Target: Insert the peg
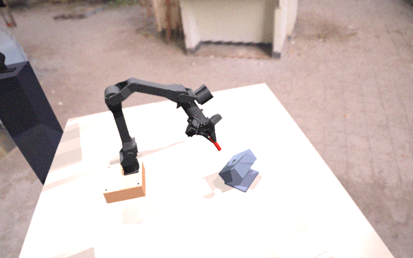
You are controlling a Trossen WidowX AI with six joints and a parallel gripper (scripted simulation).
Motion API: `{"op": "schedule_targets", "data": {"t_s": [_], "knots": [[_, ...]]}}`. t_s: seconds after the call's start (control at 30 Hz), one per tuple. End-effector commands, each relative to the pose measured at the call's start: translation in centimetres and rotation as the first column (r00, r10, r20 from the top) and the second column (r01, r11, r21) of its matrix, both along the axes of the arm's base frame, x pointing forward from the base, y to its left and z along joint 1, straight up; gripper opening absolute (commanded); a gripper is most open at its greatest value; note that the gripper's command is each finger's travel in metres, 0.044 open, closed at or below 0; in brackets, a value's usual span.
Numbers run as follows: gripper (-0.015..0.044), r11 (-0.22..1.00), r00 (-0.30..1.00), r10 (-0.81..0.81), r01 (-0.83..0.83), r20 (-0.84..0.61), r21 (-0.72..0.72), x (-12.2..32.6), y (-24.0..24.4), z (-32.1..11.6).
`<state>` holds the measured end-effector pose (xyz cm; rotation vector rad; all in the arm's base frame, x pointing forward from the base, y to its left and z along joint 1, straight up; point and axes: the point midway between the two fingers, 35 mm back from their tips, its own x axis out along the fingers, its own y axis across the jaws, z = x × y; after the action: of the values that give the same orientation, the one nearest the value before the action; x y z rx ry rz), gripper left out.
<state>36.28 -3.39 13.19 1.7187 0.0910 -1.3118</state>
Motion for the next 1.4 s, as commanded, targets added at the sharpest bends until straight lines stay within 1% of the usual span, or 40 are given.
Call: {"op": "schedule_targets", "data": {"t_s": [0.0,0.8,1.37], "knots": [[0.0000,1.000,1.000,-0.003,0.004,0.022,-0.006,0.2,0.0,0.3],[0.0000,0.999,0.998,0.009,-0.007,0.070,-0.034,2.8,-1.4,-2.7],[0.0000,0.999,0.997,0.011,-0.008,0.075,-0.036,3.3,-1.8,-3.4]]}}
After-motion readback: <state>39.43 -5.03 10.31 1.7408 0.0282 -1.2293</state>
